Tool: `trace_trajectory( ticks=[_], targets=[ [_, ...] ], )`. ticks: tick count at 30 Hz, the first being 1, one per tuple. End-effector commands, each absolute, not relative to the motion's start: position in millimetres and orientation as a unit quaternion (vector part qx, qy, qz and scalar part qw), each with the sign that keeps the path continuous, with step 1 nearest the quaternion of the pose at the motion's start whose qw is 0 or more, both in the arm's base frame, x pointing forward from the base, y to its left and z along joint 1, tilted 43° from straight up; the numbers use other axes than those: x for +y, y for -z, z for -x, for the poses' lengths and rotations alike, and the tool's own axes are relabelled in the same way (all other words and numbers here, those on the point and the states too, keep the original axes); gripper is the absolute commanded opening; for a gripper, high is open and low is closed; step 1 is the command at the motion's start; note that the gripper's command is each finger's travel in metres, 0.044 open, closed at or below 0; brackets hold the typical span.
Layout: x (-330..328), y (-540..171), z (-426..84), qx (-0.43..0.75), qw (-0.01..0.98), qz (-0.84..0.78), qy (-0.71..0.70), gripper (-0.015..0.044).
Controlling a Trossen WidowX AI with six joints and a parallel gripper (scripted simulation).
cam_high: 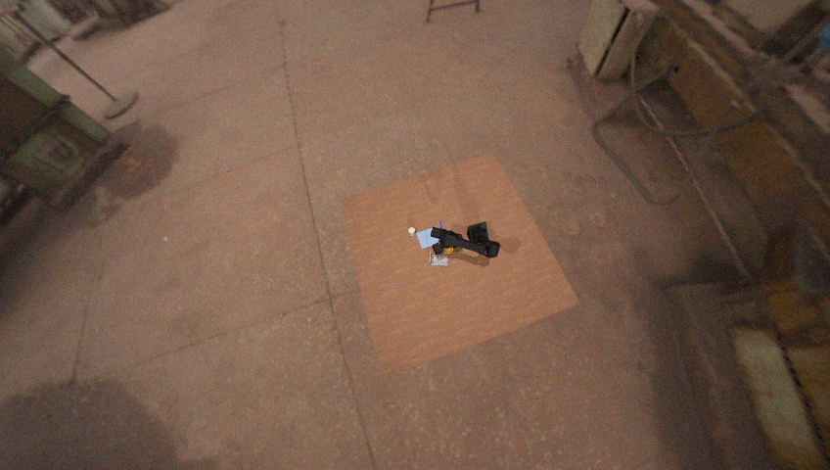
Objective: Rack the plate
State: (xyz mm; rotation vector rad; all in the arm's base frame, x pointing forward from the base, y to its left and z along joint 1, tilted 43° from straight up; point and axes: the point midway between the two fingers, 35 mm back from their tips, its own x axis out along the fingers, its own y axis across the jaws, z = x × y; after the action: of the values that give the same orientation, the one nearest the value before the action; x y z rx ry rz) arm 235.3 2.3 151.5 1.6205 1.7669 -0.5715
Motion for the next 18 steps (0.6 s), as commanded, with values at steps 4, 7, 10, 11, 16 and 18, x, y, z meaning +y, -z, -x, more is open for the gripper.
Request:
trace_trajectory(
  ticks=[4,7,10,11,16,18],
  targets=[
    [20,-161,-213,0.649,0.256,-0.655,0.291,0.0],
    [27,-164,-203,0.634,0.22,-0.668,0.323,0.0],
    [34,-167,-193,0.618,0.186,-0.678,0.353,0.0],
    [35,-167,-191,0.615,0.18,-0.679,0.358,0.0],
    [36,-166,-191,0.614,0.179,-0.679,0.361,0.0],
    [37,-162,-189,0.618,0.194,-0.668,0.366,0.0]
  ],
)
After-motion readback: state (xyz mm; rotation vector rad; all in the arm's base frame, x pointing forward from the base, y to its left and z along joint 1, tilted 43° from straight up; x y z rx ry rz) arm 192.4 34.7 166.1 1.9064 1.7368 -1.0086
